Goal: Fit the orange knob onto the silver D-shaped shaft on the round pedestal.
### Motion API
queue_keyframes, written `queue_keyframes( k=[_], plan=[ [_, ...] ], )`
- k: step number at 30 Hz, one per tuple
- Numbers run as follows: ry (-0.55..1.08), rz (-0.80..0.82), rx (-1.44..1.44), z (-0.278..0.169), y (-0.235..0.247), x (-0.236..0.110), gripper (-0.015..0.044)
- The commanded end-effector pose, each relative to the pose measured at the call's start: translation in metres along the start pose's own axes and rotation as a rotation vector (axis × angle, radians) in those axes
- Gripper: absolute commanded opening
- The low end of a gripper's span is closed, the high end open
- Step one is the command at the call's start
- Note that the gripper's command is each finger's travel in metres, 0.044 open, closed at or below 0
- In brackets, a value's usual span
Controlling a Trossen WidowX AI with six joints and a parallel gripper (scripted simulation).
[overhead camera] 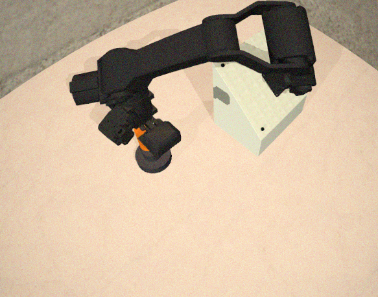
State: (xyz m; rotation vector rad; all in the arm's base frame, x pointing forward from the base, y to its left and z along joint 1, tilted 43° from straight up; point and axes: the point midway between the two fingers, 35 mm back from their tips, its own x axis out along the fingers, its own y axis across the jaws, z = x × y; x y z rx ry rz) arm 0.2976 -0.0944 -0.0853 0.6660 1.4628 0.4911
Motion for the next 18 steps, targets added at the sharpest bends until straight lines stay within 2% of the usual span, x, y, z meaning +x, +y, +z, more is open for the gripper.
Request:
queue_keyframes(
  k=[1,18],
  plan=[
    [0.0,-0.001,0.067,0.0,-0.0001,0.0008,0.0],
    [0.0,-0.001,0.067,-0.0006,0.0001,0.0036,0.0]
  ],
)
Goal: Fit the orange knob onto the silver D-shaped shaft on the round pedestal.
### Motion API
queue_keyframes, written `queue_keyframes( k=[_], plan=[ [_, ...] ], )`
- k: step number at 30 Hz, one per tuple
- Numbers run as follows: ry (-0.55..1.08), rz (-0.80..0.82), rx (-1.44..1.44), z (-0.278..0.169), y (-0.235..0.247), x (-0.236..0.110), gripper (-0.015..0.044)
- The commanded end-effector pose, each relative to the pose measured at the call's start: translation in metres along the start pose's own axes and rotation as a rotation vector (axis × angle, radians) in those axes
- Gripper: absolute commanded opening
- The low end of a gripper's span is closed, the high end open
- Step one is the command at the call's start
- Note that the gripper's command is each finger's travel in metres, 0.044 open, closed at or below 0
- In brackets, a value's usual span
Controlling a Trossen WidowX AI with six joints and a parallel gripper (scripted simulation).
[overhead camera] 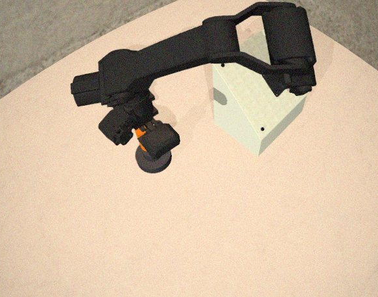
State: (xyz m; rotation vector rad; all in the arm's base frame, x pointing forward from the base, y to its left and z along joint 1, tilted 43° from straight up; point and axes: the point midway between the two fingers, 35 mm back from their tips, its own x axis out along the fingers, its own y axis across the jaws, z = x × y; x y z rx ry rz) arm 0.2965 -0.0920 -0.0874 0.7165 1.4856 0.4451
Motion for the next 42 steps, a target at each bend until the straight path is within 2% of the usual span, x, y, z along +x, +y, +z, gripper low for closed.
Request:
queue_keyframes(
  k=[1,9,16,42],
  plan=[
    [-0.002,0.0,0.002,0.0007,-0.0001,0.0005,0.0],
    [-0.002,0.0,0.011,0.0015,-0.0002,-0.0041,0.0],
    [-0.002,0.0,0.212,0.0016,-0.0003,-0.0027,0.0],
    [-0.002,0.0,0.212,0.0015,-0.0002,-0.0041,0.0]
  ],
)
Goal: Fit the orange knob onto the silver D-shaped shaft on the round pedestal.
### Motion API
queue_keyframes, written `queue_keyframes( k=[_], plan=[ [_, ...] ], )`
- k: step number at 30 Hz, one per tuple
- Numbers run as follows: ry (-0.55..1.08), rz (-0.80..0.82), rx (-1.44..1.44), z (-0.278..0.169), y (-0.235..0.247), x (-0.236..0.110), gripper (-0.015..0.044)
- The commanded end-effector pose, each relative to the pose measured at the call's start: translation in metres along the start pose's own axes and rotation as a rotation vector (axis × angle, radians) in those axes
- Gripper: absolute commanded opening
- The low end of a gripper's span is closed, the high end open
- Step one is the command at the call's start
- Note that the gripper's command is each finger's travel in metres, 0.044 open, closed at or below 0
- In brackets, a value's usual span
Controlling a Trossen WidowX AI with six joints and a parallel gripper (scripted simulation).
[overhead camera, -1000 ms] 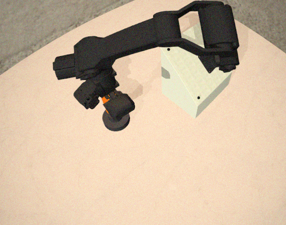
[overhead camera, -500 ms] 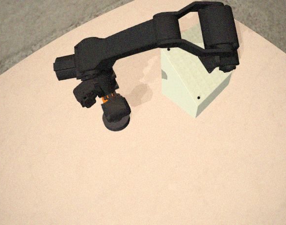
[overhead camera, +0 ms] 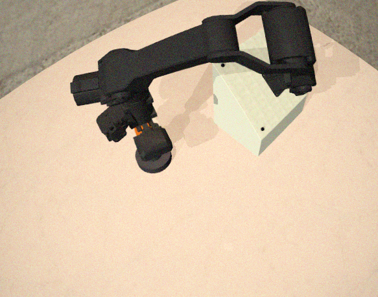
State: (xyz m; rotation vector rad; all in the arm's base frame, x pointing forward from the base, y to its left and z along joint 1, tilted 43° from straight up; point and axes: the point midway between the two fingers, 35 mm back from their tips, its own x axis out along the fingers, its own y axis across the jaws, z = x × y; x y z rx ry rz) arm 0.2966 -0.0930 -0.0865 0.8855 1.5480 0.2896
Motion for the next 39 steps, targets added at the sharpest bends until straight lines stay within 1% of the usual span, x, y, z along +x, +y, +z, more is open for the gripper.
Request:
queue_keyframes(
  k=[1,8,29,34,39],
  plan=[
    [-0.003,-0.001,0.007,0.0014,0.0002,-0.0028,0.0],
    [-0.003,-0.001,0.207,0.0013,0.0,-0.0012,0.0],
    [-0.003,-0.001,0.207,0.0007,0.0,0.0018,0.0],
    [-0.003,-0.001,0.207,0.0013,0.0004,-0.0028,0.0],
    [-0.003,-0.001,0.332,0.0016,0.0003,-0.0026,0.0]
  ],
)
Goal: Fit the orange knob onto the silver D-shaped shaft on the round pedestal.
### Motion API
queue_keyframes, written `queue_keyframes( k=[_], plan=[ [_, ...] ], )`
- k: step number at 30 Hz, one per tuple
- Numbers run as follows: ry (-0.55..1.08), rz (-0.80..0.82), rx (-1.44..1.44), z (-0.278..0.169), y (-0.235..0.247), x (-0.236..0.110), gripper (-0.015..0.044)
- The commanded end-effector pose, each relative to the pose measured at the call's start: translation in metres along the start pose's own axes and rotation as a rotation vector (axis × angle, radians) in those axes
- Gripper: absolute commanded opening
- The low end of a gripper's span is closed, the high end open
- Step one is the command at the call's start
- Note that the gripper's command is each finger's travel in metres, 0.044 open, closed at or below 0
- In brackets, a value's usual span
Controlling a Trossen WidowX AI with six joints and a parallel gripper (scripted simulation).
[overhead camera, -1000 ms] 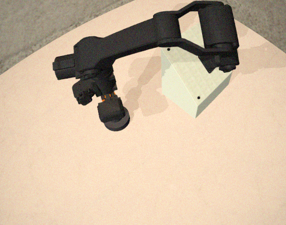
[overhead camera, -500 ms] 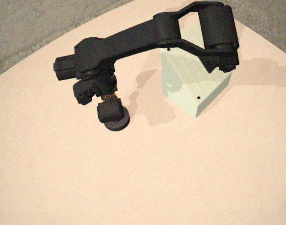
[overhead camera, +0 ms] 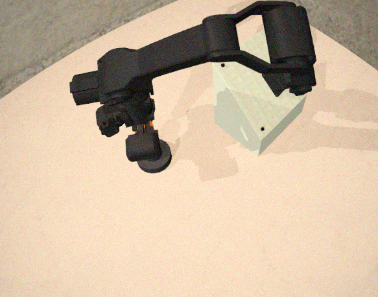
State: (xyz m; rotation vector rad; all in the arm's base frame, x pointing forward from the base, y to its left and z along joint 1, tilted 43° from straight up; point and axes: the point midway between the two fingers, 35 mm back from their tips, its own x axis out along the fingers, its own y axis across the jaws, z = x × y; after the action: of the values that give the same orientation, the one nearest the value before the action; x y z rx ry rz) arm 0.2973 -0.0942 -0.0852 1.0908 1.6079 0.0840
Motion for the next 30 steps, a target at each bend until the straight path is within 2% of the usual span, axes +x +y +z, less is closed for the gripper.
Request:
queue_keyframes(
  k=[1,30],
  plan=[
    [-0.001,-0.001,0.111,0.0007,0.0002,-0.0005,0.0],
    [-0.001,-0.001,0.161,0.0003,0.0002,-0.0011,0.0]
  ],
)
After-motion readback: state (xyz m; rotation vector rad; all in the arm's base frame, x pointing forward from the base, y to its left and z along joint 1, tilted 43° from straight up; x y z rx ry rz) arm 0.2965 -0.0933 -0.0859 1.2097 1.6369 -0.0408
